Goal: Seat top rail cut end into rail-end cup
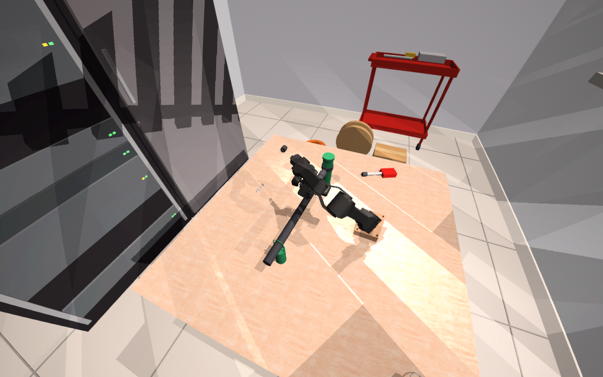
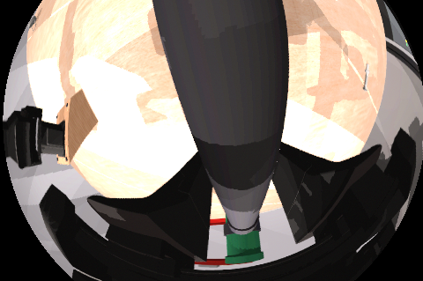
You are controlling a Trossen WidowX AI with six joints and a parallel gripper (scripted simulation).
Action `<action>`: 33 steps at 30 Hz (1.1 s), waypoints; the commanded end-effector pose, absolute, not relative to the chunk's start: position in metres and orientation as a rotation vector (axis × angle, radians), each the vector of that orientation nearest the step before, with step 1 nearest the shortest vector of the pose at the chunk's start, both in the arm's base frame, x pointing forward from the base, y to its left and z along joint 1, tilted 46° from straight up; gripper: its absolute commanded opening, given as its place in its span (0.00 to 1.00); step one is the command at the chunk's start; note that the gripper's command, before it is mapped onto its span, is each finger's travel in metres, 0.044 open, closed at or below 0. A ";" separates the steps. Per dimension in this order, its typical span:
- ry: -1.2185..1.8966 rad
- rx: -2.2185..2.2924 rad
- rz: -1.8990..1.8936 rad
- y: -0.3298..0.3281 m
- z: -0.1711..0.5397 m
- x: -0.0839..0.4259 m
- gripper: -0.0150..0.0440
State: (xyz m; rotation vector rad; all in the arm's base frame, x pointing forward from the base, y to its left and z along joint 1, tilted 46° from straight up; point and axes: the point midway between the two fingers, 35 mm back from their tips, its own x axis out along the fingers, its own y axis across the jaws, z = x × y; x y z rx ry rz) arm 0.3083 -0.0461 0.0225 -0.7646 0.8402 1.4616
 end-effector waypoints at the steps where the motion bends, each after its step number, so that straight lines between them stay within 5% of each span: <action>1: 0.847 -0.776 1.455 -0.054 0.021 0.308 0.25; 33: 0.841 -0.763 1.464 -0.060 0.011 0.308 0.25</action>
